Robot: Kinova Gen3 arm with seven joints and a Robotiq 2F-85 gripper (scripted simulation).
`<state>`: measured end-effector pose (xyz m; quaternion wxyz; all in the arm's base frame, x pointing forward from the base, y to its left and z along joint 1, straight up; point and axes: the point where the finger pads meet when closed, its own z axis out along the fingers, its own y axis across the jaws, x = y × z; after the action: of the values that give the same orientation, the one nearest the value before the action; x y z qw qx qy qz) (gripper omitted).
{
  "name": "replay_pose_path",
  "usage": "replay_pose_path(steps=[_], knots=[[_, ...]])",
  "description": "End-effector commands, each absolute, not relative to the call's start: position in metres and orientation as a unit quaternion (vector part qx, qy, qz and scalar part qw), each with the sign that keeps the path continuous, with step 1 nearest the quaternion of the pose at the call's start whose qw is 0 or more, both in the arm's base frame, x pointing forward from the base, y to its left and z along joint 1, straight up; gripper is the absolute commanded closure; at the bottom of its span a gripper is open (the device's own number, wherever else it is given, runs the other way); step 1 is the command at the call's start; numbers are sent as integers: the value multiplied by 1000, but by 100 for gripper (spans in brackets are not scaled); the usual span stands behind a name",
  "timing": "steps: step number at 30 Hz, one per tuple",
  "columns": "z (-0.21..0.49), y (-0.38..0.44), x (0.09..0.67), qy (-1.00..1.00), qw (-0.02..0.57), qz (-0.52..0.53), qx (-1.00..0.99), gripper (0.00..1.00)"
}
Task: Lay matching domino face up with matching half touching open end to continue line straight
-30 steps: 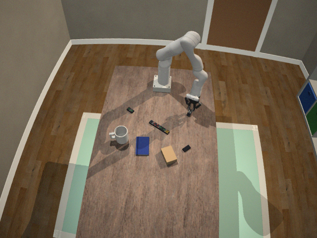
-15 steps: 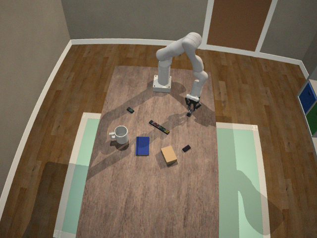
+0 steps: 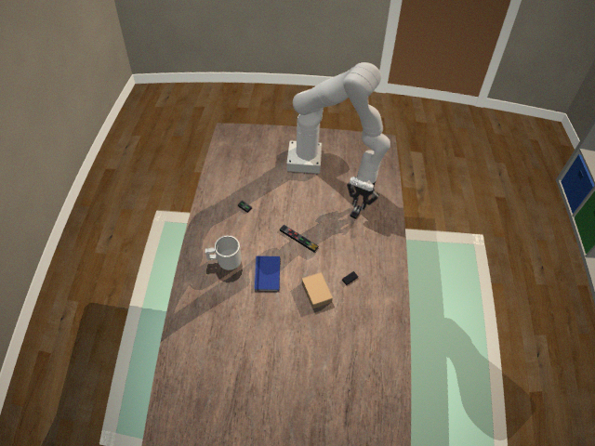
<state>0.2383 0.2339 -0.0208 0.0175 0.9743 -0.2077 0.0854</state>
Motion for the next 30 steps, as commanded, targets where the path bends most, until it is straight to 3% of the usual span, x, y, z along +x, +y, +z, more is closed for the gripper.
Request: replay_pose_path(steps=[1,30], knots=[[-22,234,238,-208,18,86,974,66],[-29,234,237,-208,18,86,974,66]])
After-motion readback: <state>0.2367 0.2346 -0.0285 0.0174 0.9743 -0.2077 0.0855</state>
